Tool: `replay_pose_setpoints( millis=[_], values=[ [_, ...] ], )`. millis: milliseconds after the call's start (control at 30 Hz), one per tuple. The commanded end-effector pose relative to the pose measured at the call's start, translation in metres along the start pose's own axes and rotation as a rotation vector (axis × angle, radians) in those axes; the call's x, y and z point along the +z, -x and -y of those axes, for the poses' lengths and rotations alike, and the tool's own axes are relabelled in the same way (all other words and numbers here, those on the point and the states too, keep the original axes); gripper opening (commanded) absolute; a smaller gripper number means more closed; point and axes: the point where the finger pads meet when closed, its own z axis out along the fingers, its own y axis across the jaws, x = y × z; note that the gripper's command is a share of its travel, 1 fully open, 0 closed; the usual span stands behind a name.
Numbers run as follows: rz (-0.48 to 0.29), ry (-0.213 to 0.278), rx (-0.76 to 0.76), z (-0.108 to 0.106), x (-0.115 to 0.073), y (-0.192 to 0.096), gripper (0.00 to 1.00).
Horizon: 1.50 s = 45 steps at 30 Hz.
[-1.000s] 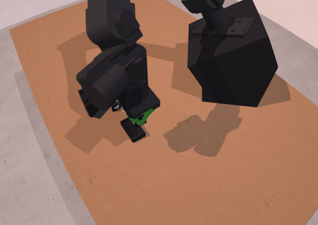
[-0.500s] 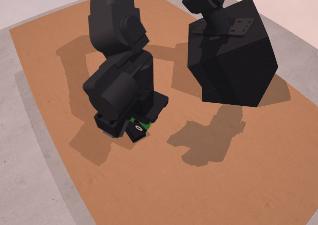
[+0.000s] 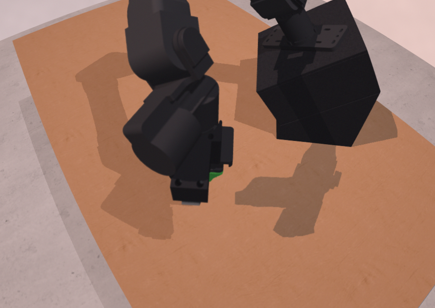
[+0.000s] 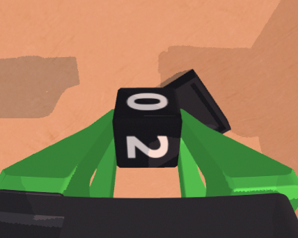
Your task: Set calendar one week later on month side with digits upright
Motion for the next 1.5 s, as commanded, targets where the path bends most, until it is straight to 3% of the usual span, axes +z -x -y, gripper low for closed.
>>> replay_pose_setpoints(
  millis=[0, 300, 400, 433, 600, 1233, 1467],
  values=[
    [0.031, -0.014, -0.188, -0.004, -0.007, 0.016, 0.26],
    [0.024, -0.016, -0.495, -0.014, -0.007, 0.023, 0.26],
    [0.024, -0.016, -0.502, -0.014, -0.007, 0.023, 0.26],
    [0.049, -0.031, -0.522, -0.008, -0.017, 0.027, 0.26],
    [0.031, -0.021, -0.659, -0.019, -0.008, 0.029, 0.26],
    [0.044, -0.032, -0.676, -0.016, -0.012, 0.032, 0.26],
    [0.003, 0.004, -0.691, -0.026, 0.011, 0.016, 0.26]
  ],
)
